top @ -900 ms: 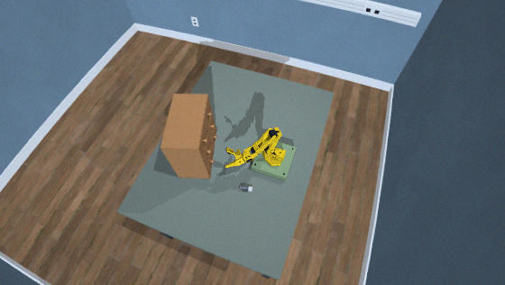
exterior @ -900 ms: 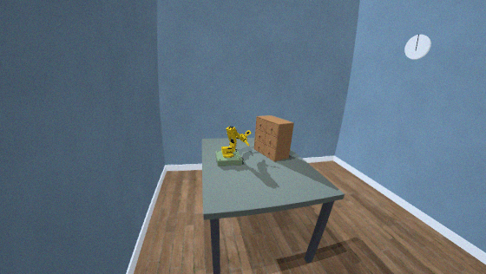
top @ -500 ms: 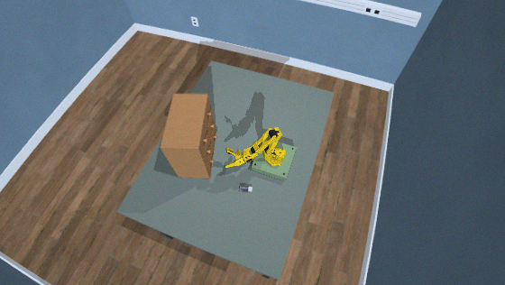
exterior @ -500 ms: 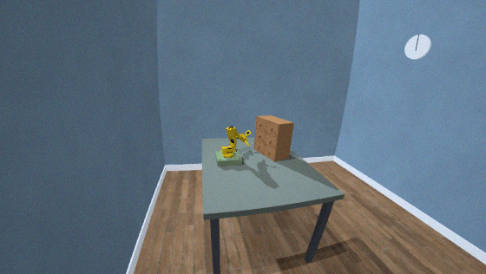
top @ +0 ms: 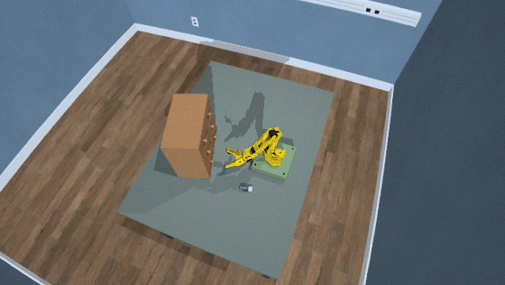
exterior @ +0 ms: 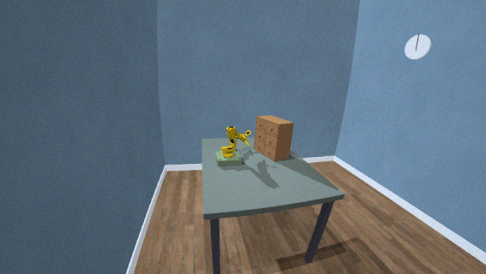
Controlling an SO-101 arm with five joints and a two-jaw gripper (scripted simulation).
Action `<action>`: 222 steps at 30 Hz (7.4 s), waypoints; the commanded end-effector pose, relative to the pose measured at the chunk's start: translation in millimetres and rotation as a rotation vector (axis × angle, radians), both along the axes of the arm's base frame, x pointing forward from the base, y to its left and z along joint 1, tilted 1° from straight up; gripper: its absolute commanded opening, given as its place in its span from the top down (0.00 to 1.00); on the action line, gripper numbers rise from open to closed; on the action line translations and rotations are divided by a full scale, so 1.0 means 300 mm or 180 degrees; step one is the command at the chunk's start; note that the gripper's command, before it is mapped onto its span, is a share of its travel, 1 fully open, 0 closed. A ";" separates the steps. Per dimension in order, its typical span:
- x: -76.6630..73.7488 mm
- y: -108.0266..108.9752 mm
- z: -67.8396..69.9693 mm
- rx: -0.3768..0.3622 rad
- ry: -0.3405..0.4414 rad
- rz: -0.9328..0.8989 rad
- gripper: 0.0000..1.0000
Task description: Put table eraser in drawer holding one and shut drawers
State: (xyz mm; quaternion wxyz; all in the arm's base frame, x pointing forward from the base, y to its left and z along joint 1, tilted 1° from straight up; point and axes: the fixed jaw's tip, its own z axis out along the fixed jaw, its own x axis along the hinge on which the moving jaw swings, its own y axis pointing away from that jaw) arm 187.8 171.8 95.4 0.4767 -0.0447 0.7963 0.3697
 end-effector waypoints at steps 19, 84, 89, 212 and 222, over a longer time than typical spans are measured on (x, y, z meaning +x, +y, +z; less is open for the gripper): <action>0.000 0.000 0.003 0.0009 -0.0005 0.0000 0.00; -0.078 -0.428 -0.039 -0.2294 0.1188 -0.0434 0.50; -0.122 -0.462 -0.037 -0.2437 0.1356 -0.0401 0.50; 0.241 -0.662 -0.121 -0.4063 -0.1078 -0.0944 0.74; 0.241 -0.662 -0.121 -0.4063 -0.1078 -0.0944 0.77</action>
